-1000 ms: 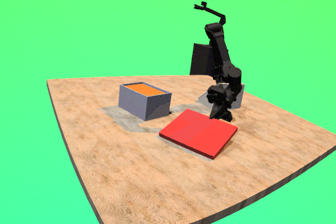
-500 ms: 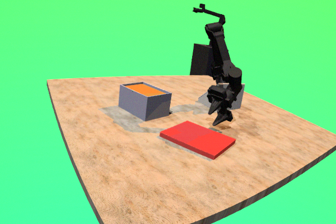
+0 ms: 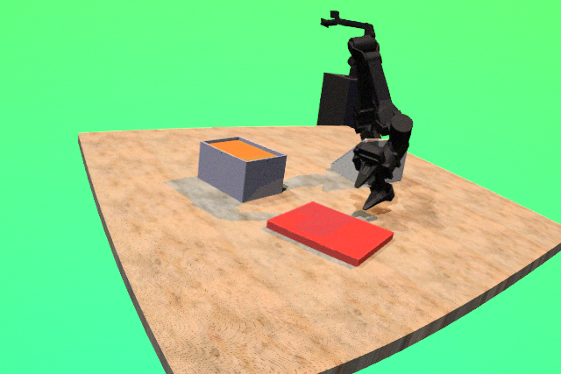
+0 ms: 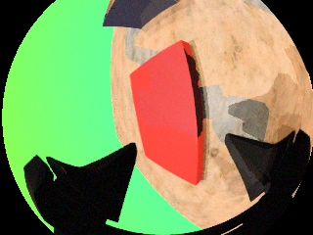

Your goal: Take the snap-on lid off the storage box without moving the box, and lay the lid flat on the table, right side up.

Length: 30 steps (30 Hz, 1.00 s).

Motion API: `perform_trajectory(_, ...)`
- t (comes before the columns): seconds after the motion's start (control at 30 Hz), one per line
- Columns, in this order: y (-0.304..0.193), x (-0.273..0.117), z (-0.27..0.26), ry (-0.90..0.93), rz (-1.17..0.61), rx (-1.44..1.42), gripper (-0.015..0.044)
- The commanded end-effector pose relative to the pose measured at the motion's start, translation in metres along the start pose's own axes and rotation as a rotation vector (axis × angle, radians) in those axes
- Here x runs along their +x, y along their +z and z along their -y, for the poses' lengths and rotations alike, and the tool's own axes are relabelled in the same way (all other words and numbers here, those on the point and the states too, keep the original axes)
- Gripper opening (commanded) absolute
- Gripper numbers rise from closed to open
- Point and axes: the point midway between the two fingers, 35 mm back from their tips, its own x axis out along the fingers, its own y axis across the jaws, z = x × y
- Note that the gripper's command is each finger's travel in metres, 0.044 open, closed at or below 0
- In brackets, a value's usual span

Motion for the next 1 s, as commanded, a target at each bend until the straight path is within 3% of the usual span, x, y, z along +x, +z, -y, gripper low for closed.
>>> perform_trajectory(0.0, 0.001, -0.008, 0.004, 0.005, 0.004, 0.005, 0.044)
perform_trajectory(0.47, 0.0, -0.029, 0.022, 0.003, 0.002, 0.004, 0.044)
perform_trajectory(0.97, -0.001, -0.049, 0.006, 0.003, 0.001, 0.004, 0.044)
